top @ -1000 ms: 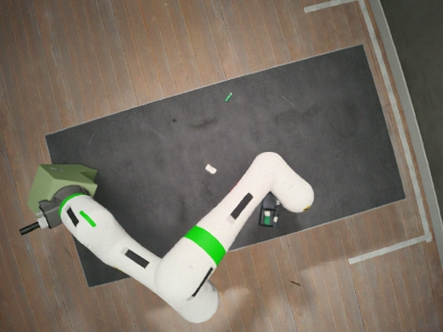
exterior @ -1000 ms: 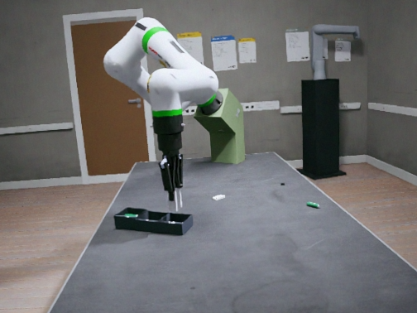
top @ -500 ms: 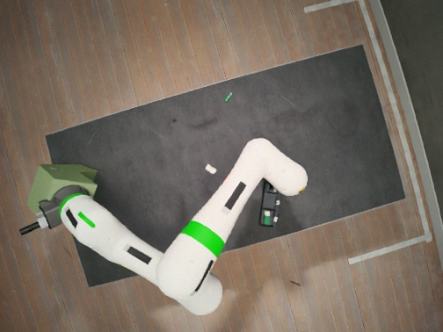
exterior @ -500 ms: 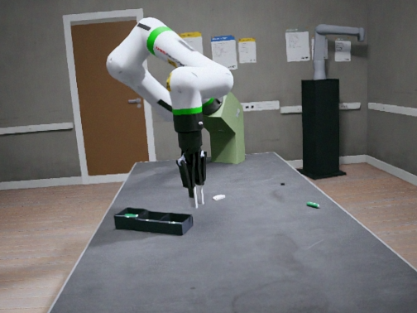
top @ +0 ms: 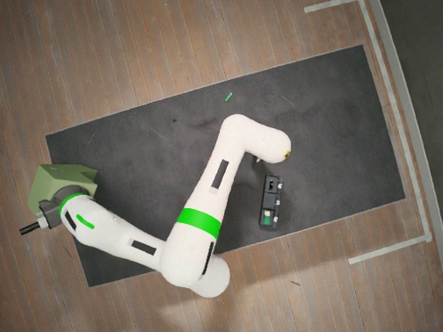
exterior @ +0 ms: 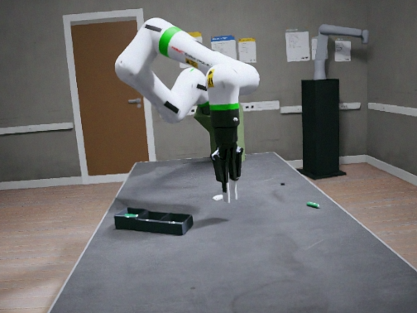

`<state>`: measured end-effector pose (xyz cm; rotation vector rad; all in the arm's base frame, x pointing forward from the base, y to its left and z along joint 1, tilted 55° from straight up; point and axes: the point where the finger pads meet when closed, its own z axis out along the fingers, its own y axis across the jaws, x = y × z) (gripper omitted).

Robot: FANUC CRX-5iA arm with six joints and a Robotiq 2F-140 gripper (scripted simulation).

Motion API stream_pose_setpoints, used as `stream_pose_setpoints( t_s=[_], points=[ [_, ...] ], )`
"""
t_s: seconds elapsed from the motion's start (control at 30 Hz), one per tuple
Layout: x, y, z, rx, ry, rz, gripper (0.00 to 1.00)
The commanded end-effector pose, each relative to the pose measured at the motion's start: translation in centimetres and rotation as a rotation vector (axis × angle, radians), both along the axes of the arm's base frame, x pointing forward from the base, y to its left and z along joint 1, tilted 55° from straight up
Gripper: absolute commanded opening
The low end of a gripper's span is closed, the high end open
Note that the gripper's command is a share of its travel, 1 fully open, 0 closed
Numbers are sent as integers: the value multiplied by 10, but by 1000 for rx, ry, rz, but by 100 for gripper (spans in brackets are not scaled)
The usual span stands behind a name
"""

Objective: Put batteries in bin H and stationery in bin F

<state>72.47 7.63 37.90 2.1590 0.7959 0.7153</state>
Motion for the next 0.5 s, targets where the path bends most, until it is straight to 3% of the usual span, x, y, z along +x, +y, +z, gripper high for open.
stream_pose_setpoints(
  t_s=[0.0,0.47],
  points=[
    [1,33,-23,-3,-12,-8,26],
    [2,115,-80,-3,-12,-8,26]
  ],
)
